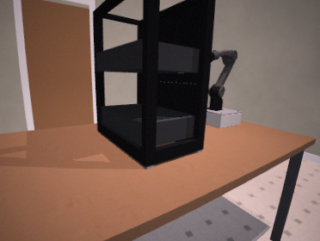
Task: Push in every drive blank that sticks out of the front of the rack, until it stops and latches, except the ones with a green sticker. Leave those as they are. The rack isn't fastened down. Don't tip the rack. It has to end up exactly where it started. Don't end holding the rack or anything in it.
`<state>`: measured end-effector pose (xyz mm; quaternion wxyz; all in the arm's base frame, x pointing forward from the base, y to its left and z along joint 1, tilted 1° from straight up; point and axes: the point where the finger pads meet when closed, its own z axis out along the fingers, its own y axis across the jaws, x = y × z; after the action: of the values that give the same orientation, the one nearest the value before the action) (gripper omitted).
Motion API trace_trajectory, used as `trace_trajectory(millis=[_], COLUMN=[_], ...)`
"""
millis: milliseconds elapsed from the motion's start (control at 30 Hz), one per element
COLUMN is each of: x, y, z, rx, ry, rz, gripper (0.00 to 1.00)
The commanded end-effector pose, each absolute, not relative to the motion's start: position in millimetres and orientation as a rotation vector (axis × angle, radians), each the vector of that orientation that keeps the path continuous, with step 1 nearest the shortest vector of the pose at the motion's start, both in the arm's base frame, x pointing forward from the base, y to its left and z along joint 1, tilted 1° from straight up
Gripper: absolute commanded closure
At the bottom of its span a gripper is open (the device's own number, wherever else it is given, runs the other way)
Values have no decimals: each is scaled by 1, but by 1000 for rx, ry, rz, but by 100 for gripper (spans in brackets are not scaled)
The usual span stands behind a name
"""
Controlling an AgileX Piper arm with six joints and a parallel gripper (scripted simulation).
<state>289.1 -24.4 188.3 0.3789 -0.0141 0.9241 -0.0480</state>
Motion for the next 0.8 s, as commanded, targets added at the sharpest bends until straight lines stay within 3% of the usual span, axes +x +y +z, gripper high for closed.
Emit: trace_trajectory(millis=[0,767], x=[290,300], y=[-28,-109], z=[190,246], rx=[-42,-327], ry=[2345,1957], rz=[-143,-693], gripper=[0,0])
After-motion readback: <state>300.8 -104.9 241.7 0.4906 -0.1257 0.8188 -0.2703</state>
